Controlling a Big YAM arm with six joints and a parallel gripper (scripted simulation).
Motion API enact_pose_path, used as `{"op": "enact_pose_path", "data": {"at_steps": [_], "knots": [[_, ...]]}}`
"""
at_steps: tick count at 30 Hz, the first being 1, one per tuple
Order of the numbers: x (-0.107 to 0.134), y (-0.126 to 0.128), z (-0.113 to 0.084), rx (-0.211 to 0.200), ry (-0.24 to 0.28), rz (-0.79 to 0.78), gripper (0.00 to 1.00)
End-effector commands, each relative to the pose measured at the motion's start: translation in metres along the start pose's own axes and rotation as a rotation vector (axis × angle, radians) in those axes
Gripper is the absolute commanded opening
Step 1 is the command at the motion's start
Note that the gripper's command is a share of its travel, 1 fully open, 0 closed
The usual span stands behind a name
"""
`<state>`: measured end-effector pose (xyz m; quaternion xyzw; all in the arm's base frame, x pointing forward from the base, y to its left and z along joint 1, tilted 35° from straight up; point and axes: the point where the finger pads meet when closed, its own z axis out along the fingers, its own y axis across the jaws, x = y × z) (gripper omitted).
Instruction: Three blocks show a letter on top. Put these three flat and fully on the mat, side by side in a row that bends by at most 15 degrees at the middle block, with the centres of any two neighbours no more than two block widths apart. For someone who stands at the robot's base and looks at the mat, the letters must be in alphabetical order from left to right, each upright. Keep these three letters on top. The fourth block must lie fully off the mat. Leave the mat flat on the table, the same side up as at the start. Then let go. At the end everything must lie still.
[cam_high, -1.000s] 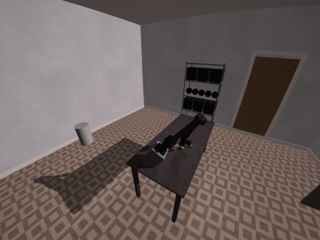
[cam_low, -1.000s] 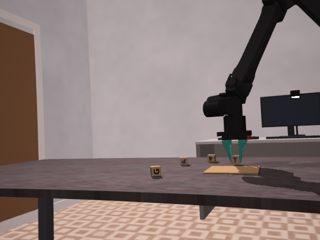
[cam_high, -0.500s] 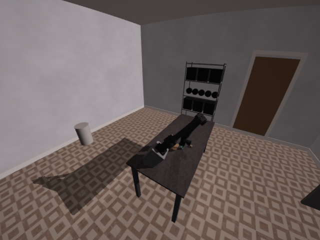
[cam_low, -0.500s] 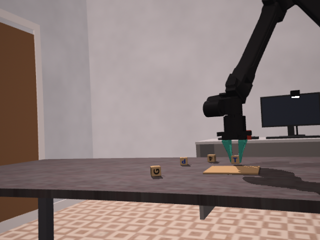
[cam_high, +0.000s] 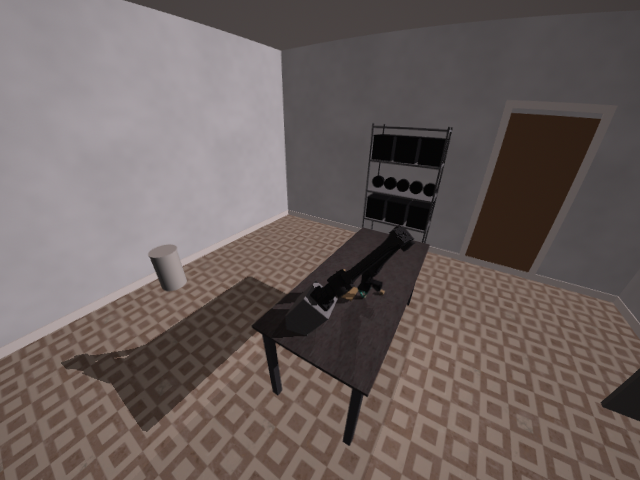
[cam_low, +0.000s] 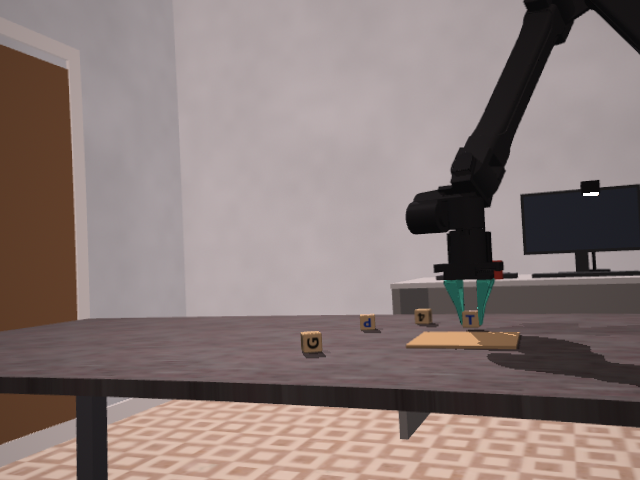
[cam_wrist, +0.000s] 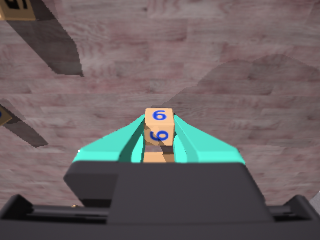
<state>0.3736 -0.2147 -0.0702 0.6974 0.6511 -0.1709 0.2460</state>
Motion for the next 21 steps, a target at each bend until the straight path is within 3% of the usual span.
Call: {"op": "enact_pose_path", "data": {"at_steps": [1, 21], "knots": [[0.0065, 0.0044, 0.0019, 0.004, 0.005, -0.026, 0.20], [0.0080, 0.0020, 0.0021, 0.004, 0.005, -0.030, 0.20]]}}
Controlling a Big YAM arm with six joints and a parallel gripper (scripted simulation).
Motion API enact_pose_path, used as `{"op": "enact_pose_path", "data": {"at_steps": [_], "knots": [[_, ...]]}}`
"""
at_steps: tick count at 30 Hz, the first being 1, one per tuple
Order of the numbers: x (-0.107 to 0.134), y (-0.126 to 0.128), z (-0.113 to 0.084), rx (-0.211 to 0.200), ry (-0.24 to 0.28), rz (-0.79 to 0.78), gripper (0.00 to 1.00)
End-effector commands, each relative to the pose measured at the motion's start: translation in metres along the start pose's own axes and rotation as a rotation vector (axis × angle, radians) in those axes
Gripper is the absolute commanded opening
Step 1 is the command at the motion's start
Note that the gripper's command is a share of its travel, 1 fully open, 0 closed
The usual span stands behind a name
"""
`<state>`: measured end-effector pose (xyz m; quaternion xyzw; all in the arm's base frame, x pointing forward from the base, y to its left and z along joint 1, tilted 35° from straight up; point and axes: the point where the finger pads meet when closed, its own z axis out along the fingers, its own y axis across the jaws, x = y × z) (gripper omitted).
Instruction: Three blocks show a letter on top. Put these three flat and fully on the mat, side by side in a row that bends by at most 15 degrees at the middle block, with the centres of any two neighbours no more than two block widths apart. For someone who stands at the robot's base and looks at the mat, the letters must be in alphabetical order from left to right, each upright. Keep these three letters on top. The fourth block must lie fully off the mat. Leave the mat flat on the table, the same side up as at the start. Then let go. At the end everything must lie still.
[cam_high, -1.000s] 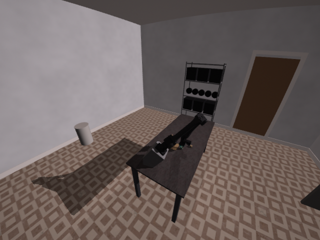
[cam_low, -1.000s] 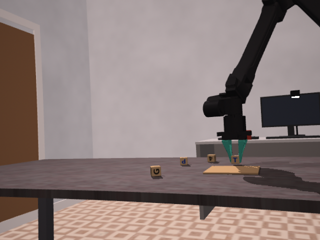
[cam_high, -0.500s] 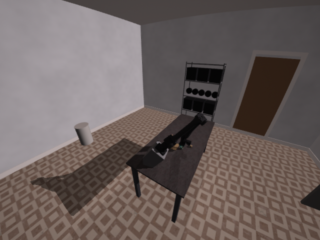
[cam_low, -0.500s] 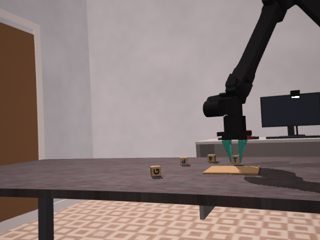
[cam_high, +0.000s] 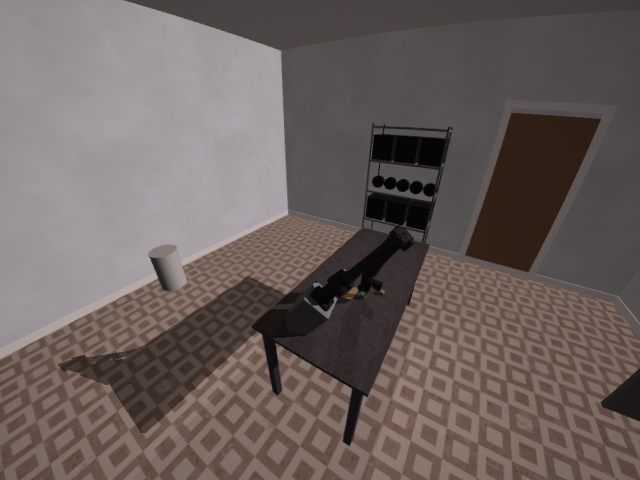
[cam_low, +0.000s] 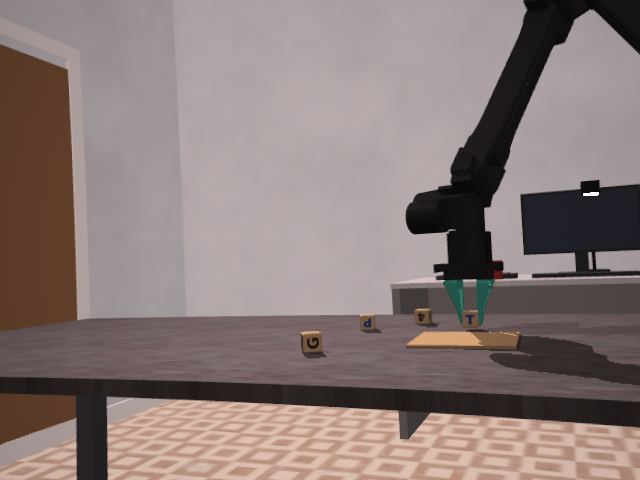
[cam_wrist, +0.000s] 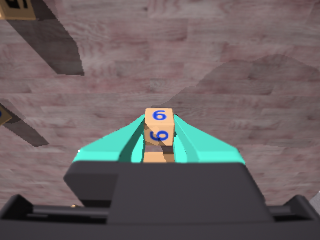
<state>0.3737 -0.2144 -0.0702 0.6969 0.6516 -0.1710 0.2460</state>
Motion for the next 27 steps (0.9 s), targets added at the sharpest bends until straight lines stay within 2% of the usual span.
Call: {"op": "enact_pose_path", "data": {"at_steps": [1, 27], "knots": [[0.0080, 0.0011, 0.0024, 0.005, 0.005, -0.029, 0.20], [0.0092, -0.0022, 0.0029, 0.006, 0.004, -0.029, 0.20]]}}
